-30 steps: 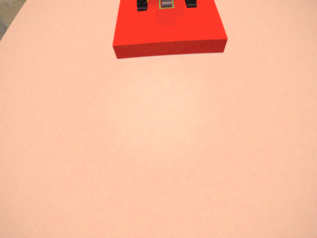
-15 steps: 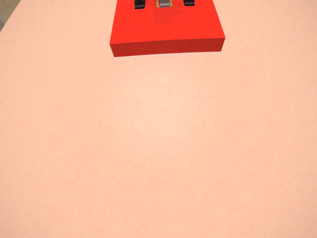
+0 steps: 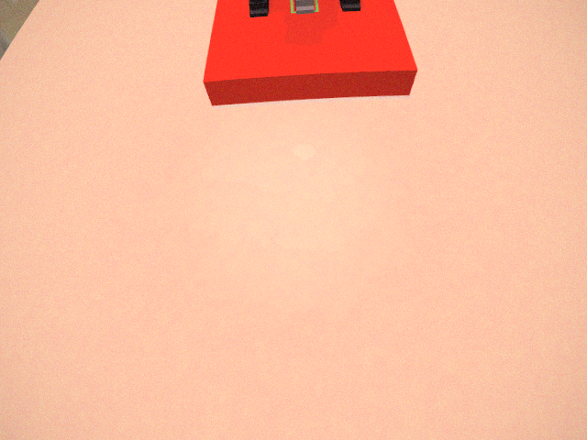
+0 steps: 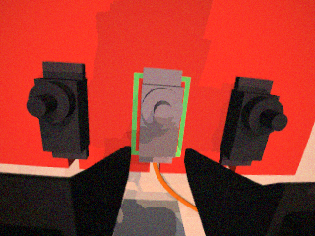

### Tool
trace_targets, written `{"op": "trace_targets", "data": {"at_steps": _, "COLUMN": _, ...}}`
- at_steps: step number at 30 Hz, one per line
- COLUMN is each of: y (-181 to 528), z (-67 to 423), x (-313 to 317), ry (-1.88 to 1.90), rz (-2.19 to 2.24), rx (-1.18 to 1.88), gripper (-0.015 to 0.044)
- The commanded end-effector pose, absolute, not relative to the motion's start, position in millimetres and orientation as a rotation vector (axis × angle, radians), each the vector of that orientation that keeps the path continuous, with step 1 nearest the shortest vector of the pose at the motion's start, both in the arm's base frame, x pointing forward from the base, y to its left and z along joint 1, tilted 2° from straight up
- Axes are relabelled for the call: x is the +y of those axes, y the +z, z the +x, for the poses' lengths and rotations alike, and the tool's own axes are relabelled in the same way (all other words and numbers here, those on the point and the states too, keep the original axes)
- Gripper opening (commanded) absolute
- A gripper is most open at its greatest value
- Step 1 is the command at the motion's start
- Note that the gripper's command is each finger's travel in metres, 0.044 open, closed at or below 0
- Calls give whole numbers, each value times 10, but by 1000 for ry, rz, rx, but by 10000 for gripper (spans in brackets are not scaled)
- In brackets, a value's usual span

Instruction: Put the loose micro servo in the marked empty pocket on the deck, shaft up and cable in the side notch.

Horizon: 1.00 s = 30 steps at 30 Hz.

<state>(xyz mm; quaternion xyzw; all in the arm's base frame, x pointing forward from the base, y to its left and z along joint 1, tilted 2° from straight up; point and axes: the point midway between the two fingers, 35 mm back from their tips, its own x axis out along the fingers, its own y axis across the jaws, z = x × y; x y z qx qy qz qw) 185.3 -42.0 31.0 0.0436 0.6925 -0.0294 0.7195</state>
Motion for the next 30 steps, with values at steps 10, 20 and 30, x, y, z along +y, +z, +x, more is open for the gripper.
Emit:
{"op": "trace_targets", "data": {"at_steps": 10, "y": 594, "z": 2143, "x": -466, "ry": -65, "rz": 96, "rx": 1524, "gripper": 345}}
{"op": "trace_targets", "data": {"at_steps": 20, "y": 1113, "z": 2912, "x": -559, "ry": -68, "rz": 96, "rx": 1520, "gripper": 440}}
{"op": "trace_targets", "data": {"at_steps": 30, "y": 1555, "z": 2808, "x": -559, "ry": -67, "rz": 95, "rx": 1512, "gripper": 440}}
